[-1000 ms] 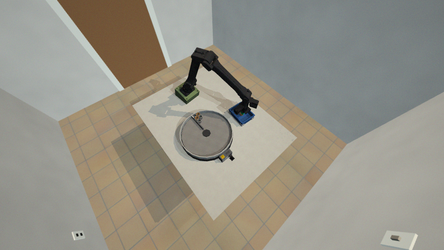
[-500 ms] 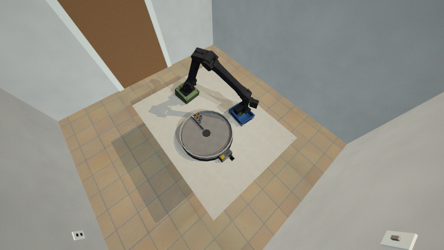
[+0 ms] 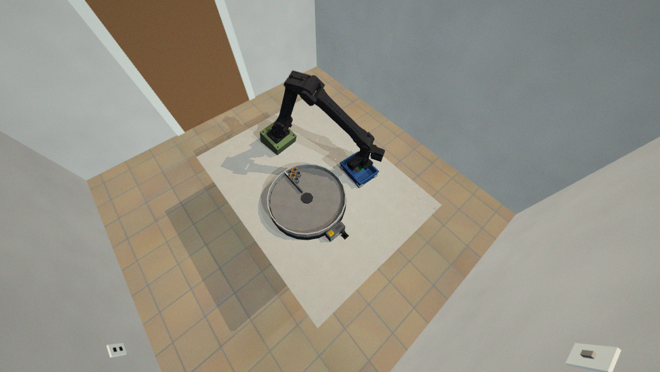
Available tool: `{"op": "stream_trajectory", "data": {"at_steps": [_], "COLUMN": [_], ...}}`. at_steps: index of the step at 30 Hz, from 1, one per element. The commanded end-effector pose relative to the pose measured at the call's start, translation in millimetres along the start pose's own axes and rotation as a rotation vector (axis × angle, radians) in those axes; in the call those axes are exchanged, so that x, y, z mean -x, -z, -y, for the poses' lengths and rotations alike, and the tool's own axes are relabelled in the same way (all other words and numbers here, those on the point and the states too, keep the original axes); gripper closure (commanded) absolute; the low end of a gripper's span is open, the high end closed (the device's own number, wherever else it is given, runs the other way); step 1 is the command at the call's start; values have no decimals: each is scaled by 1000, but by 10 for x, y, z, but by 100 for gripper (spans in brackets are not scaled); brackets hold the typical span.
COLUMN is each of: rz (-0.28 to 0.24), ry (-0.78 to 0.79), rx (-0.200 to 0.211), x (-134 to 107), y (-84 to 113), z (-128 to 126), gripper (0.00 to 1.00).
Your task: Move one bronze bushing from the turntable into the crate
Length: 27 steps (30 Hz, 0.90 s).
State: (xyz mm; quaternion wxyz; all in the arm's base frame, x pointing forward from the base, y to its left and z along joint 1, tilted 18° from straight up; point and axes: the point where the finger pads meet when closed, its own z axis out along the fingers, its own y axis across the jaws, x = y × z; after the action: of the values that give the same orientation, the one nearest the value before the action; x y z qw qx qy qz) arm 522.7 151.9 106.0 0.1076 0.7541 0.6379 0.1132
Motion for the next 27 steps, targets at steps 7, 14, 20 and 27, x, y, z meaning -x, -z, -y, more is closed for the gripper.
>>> {"op": "stream_trajectory", "data": {"at_steps": [7, 14, 20, 27], "rz": [-5, -9, -9, -9], "ry": [-3, -4, -4, -4], "rx": [8, 17, 17, 17], "x": [52, 45, 40, 40], "y": [-7, 4, 13, 13], "z": [-54, -89, -86, -86], "gripper": [100, 100, 100, 100]}}
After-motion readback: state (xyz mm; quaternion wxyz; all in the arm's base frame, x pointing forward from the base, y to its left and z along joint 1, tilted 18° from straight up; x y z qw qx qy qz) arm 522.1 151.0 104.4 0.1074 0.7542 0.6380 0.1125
